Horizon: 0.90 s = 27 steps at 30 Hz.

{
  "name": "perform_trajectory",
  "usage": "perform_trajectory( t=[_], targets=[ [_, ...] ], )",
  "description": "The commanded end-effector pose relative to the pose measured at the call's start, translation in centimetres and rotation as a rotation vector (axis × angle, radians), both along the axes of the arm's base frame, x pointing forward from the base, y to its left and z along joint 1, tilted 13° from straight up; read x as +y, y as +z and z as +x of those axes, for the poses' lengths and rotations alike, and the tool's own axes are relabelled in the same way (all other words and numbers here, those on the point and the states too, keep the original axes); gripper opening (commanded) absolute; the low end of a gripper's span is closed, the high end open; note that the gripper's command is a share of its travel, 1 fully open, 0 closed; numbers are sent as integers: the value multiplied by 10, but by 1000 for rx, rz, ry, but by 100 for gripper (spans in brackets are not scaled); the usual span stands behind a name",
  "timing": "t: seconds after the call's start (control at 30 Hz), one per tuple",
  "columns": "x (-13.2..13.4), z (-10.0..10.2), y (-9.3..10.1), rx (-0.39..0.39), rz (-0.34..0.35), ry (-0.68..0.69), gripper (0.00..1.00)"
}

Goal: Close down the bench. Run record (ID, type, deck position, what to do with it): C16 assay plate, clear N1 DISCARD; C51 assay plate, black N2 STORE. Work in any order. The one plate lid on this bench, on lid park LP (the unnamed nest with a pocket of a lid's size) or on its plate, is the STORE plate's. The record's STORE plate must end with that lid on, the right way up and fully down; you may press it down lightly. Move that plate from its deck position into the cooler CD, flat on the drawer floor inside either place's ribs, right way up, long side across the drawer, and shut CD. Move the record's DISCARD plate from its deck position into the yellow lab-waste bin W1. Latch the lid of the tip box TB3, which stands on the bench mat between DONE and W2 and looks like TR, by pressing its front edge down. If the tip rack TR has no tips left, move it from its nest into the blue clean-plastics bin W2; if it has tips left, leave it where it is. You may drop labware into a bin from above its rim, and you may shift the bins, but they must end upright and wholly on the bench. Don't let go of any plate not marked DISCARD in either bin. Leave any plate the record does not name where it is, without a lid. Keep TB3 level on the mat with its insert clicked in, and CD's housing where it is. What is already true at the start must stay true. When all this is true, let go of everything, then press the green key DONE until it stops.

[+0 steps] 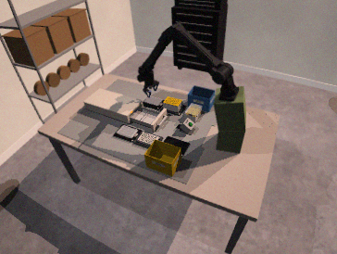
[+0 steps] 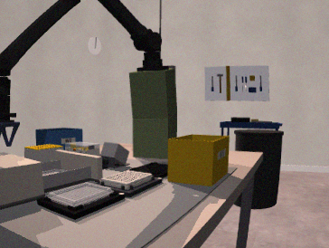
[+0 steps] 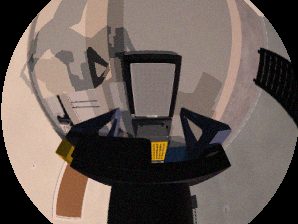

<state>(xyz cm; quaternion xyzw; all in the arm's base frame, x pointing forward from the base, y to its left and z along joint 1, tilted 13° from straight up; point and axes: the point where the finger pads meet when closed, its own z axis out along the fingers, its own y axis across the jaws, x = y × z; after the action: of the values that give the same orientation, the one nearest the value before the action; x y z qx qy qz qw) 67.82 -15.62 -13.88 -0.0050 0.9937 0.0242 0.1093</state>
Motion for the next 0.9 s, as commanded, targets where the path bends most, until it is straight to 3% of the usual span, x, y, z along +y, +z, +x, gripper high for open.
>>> perform_trajectory(
  t=[0.0,0.37,0.4,0.43,0.57,0.87],
  targets=[
    [-18,14,41,-54,-14,-10,100],
    [-16,4,47,-40,-10,-10,100],
    [-14,-3,18,-2,1,-12,100],
    [-13,-7,16,7,3,-11,100],
    [-19,10,61,-57,-14,-10,100],
    [-17,-1,66,-40,-9,-10,100]
  ],
)
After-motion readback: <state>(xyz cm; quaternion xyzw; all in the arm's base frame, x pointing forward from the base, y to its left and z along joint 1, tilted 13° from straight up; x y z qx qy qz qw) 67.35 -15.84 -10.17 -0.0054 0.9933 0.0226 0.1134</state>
